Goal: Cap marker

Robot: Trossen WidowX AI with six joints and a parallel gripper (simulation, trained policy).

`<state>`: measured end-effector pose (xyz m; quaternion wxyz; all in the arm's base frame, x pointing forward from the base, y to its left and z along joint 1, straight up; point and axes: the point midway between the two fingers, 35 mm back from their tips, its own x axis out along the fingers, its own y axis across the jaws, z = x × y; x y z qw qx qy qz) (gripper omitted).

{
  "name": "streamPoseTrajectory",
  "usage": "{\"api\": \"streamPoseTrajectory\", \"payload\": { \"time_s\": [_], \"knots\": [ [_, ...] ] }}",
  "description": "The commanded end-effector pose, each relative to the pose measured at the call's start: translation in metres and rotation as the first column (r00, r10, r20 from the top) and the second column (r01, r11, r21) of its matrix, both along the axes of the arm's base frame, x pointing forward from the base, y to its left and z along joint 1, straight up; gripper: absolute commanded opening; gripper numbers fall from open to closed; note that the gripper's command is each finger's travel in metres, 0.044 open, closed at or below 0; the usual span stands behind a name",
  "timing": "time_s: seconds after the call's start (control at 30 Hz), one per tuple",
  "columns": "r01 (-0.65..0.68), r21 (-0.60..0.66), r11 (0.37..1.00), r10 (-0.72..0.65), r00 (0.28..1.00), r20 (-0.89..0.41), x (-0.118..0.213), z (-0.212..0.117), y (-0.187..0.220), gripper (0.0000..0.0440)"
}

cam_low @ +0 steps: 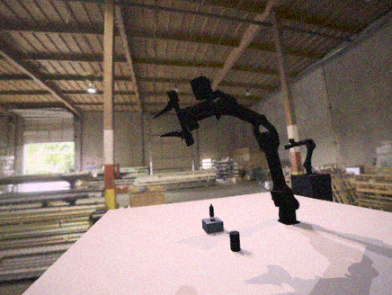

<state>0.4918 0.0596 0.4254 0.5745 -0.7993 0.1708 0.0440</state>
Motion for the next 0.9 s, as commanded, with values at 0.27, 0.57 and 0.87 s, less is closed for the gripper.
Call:
{"api": "streamPoseTrajectory", "payload": {
  "time_s": [0.27, 0.57, 0.87],
  "knots": [
    [-0.022, 0.061, 0.998, 0.028, 0.994, -0.107, -0.015, -0.023, 0.012, 0.0304],
    [-0.022, 0.105, 0.994, 0.044, 0.978, -0.205, -0.026, -0.047, 0.02, 0.0306],
    [-0.011, 0.146, 0.989, 0.055, 0.951, -0.305, -0.037, -0.071, 0.026, 0.0308]
  ]
}}
